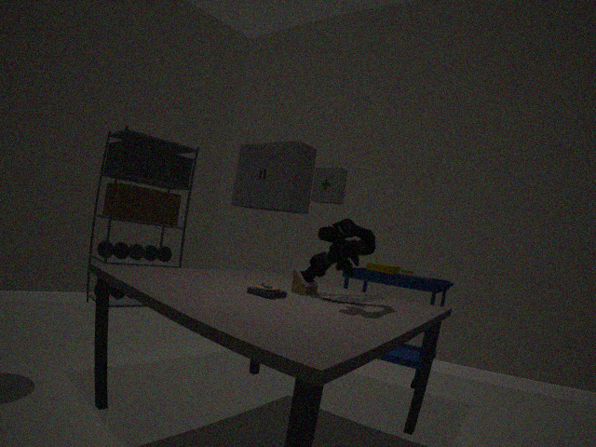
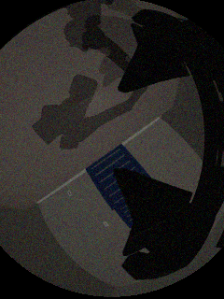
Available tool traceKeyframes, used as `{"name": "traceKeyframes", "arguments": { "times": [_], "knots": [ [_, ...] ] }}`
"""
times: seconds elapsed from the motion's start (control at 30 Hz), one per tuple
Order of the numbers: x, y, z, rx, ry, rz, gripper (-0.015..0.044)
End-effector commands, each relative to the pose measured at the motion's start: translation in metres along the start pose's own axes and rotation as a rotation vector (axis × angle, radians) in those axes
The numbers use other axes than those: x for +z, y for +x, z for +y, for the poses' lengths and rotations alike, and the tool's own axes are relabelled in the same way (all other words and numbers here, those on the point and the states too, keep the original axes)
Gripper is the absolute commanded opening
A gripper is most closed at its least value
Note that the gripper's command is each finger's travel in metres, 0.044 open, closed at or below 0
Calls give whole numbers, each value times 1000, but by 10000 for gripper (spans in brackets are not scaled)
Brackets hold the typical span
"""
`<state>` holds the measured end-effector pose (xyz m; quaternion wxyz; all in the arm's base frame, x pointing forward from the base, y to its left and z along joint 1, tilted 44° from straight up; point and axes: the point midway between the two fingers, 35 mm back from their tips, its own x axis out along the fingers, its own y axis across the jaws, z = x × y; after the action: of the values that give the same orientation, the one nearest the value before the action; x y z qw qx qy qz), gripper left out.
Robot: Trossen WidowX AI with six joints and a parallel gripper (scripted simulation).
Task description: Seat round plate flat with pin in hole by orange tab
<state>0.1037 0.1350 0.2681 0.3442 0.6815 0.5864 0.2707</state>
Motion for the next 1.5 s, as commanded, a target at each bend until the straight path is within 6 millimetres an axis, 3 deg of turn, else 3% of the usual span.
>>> {"name": "traceKeyframes", "arguments": {
  "times": [0.0,0.07,0.23,0.3,0.47,0.6,0.77,0.83,1.03,1.2,1.47],
  "knots": [
    [2,0,0,-4,-4,-5,374],
    [19,-2,3,-34,-36,-47,321],
    [85,-17,8,-171,-153,-178,190],
    [93,-20,9,-187,-172,-190,138],
    [154,-45,7,-322,-310,-256,6],
    [184,-60,1,-395,-374,-271,0],
    [243,-96,-21,-547,-495,-265,0],
    [251,-101,-25,-569,-511,-260,0],
    [313,-149,-76,-745,-642,-176,0],
    [339,-168,-98,-807,-691,-121,0],
    [342,-166,-102,-811,-694,-118,0]
  ]
}}
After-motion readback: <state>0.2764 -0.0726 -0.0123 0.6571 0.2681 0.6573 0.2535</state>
